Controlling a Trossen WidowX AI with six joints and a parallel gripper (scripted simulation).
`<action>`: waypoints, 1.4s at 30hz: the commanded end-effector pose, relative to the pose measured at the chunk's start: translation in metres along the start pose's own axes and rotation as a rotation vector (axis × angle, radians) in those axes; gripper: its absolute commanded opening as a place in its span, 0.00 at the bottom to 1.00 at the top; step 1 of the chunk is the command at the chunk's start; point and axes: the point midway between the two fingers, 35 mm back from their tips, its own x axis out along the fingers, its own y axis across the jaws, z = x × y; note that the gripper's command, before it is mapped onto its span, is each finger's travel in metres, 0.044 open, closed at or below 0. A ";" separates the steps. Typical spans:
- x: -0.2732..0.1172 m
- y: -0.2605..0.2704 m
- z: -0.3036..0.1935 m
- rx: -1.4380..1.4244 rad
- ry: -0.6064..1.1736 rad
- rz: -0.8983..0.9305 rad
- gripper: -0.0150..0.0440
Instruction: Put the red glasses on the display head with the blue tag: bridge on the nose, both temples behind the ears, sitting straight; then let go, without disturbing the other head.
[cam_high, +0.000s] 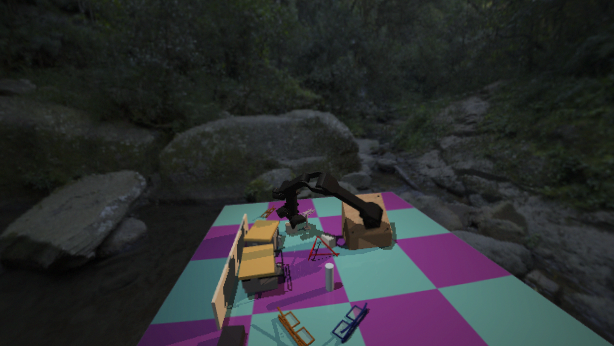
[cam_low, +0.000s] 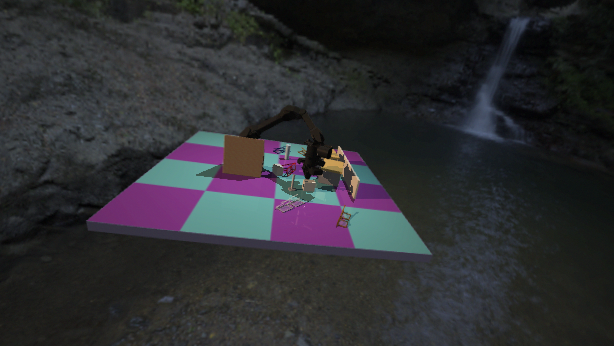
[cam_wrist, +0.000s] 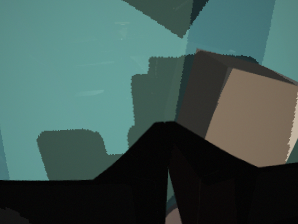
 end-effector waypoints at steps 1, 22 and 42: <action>0.005 -0.002 -0.004 0.004 0.006 0.011 0.25; 0.005 -0.012 -0.004 0.004 0.006 0.010 0.25; 0.004 -0.021 -0.004 0.003 0.006 0.010 0.25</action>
